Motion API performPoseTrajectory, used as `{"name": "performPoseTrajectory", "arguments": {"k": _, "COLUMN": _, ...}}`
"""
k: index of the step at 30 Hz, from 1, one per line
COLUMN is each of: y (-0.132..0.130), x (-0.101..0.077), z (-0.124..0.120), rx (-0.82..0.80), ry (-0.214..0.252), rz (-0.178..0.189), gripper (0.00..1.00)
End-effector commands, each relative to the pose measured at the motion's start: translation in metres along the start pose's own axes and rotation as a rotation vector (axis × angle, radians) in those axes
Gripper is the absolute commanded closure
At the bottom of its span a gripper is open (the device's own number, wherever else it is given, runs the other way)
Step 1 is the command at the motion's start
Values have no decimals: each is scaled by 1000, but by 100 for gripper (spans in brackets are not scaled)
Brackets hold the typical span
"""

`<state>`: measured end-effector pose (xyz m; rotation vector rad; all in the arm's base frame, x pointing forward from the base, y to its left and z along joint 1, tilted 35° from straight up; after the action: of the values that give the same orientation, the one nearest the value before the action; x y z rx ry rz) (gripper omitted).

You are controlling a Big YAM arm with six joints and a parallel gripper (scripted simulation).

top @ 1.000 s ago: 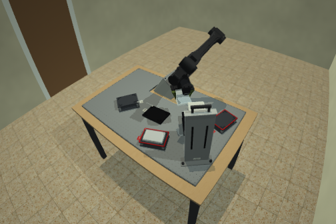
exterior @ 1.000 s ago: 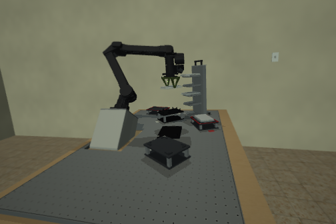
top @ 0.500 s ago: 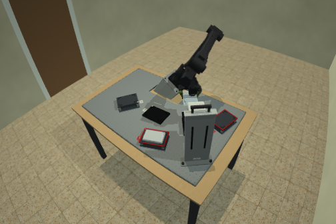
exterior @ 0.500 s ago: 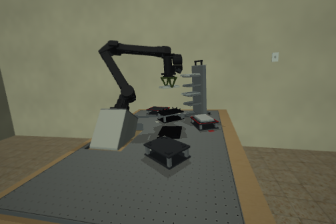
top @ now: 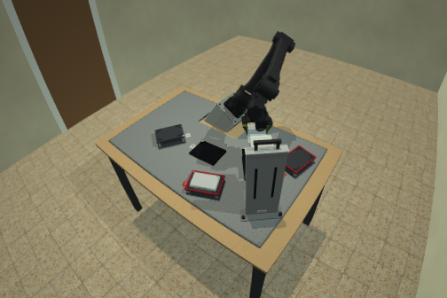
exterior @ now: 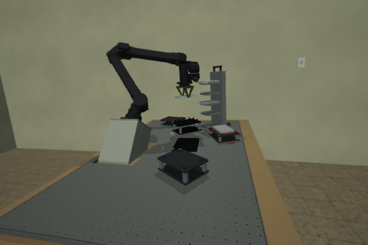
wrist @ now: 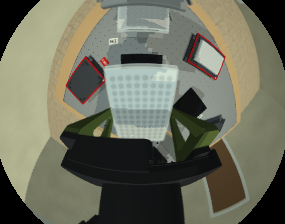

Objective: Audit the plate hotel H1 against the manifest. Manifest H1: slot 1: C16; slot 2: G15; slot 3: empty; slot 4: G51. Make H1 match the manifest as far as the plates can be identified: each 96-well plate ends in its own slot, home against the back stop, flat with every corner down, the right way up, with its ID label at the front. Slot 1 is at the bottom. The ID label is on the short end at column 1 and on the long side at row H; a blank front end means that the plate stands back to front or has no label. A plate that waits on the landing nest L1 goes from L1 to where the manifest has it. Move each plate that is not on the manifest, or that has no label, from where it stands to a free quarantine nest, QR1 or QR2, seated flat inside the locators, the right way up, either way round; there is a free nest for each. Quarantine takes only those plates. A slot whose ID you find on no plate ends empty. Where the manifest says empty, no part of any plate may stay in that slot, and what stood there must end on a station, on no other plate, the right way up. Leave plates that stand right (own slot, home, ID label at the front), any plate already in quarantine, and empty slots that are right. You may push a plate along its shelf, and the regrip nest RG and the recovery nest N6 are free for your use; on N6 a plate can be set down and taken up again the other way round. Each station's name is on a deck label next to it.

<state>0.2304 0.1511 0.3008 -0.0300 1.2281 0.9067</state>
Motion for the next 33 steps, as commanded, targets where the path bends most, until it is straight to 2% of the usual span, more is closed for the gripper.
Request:
{"name": "performPoseTrajectory", "arguments": {"k": 1, "y": 0, "x": 13, "z": -1, "rx": 13, "ry": 2, "rz": 2, "gripper": 14}}
{"name": "performPoseTrajectory", "arguments": {"k": 5, "y": 1, "x": 18, "z": -2, "rx": 12, "ry": 1, "rz": 2, "gripper": 14}}
{"name": "performPoseTrajectory", "arguments": {"k": 19, "y": 0, "x": 57, "z": -4, "rx": 16, "ry": 7, "rz": 4, "gripper": 14}}
{"name": "performPoseTrajectory", "arguments": {"k": 22, "y": 2, "x": 56, "z": -5, "rx": 8, "ry": -6, "rz": 2, "gripper": 14}}
{"name": "performPoseTrajectory", "arguments": {"k": 24, "y": 0, "x": 65, "z": -5, "rx": 16, "ry": 7, "rz": 4, "gripper": 14}}
{"name": "performPoseTrajectory", "arguments": {"k": 33, "y": 0, "x": 89, "z": -6, "rx": 17, "ry": 7, "rz": 4, "gripper": 14}}
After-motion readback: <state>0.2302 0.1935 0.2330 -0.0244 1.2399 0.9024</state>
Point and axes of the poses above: the point where the finger pads meet when closed, its own x axis out along the fingers, its own y axis across the jaws, z = x × y, the point moved 4 cm from there along -x, back along the fingers, and after that the axes turned 3 degrees about x, right-handed, at the moved point
